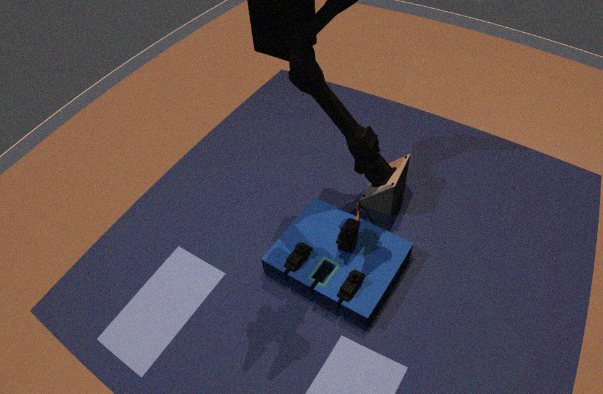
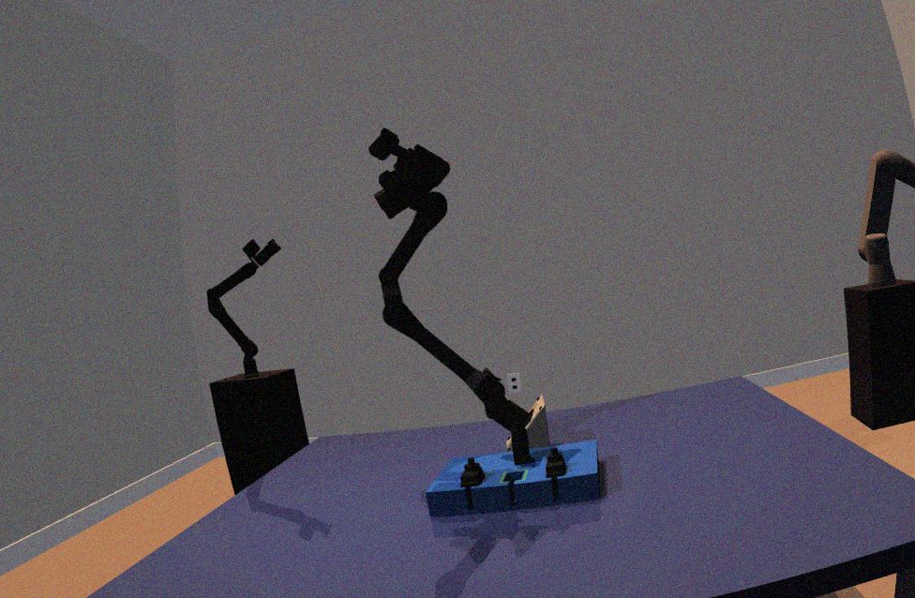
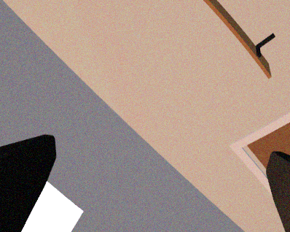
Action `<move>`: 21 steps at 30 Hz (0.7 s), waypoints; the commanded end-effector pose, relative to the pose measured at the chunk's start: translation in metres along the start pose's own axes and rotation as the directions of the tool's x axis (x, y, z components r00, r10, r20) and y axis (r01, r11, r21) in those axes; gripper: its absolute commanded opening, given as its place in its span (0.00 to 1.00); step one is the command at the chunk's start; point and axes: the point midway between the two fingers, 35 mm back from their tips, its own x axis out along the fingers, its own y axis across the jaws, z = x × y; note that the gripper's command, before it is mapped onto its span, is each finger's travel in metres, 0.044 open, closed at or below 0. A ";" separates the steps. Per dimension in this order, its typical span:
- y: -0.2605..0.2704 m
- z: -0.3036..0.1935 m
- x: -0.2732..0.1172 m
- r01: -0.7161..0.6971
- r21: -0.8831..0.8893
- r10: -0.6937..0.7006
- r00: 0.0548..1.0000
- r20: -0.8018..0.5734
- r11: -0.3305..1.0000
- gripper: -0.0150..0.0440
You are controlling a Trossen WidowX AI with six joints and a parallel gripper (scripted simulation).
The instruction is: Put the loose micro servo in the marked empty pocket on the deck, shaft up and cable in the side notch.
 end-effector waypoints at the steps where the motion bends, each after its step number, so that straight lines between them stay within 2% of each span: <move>1: -0.017 -0.014 0.010 -0.002 -0.110 0.000 1.000 -0.015 0.994 1.00; 11: -0.066 -0.037 0.037 0.020 -0.371 -0.042 0.998 -0.050 0.929 1.00; 21: -0.128 -0.048 0.061 0.060 -0.603 -0.139 0.987 -0.085 0.795 1.00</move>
